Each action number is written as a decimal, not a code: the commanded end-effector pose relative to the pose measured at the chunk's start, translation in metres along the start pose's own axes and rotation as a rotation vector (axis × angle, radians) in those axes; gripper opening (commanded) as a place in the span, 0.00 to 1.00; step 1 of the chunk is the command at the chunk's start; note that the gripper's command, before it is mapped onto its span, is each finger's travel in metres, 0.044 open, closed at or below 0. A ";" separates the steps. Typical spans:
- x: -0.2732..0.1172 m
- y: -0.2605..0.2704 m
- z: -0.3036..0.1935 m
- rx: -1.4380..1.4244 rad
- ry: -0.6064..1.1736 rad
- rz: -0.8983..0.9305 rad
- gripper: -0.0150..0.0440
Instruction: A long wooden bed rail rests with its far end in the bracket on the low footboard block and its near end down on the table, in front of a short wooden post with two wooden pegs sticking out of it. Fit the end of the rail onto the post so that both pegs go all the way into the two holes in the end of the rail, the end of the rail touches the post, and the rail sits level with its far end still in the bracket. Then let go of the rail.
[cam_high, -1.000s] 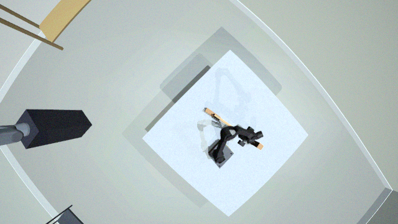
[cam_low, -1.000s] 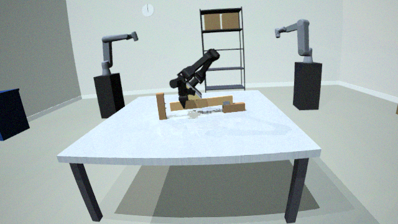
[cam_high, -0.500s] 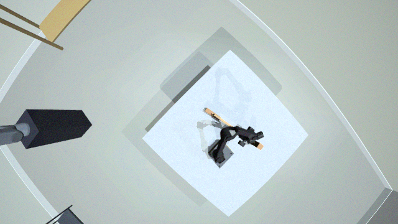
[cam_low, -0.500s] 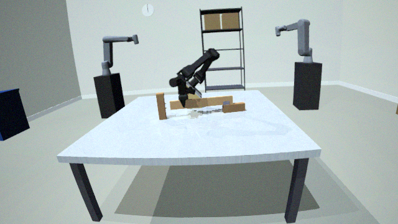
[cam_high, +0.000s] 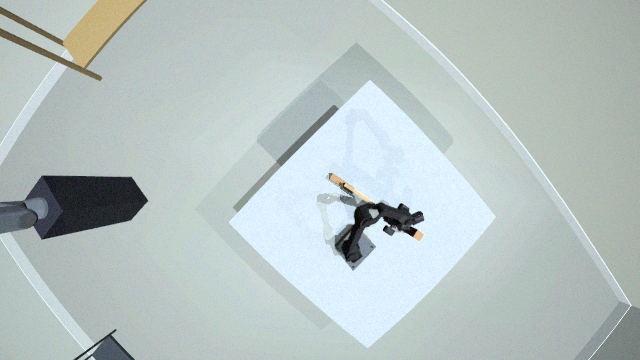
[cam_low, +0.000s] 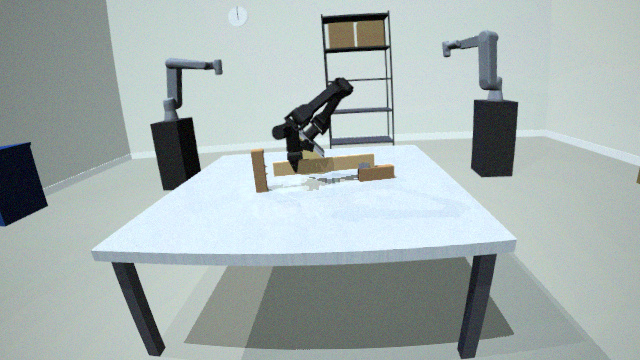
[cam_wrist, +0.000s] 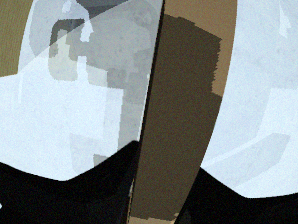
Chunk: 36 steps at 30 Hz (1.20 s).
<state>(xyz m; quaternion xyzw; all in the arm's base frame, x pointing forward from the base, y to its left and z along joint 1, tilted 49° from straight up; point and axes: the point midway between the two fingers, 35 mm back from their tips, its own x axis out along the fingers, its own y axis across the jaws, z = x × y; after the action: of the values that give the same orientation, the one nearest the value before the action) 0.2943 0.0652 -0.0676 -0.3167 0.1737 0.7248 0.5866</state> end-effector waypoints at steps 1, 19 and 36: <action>0.001 0.000 0.000 0.003 0.001 -0.001 0.25; -0.002 0.001 -0.001 0.003 0.001 -0.001 0.25; 0.000 0.001 -0.005 0.003 0.001 -0.001 0.25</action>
<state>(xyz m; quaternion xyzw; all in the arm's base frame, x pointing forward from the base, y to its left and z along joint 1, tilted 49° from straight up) 0.2930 0.0645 -0.0706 -0.3133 0.1754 0.7257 0.5868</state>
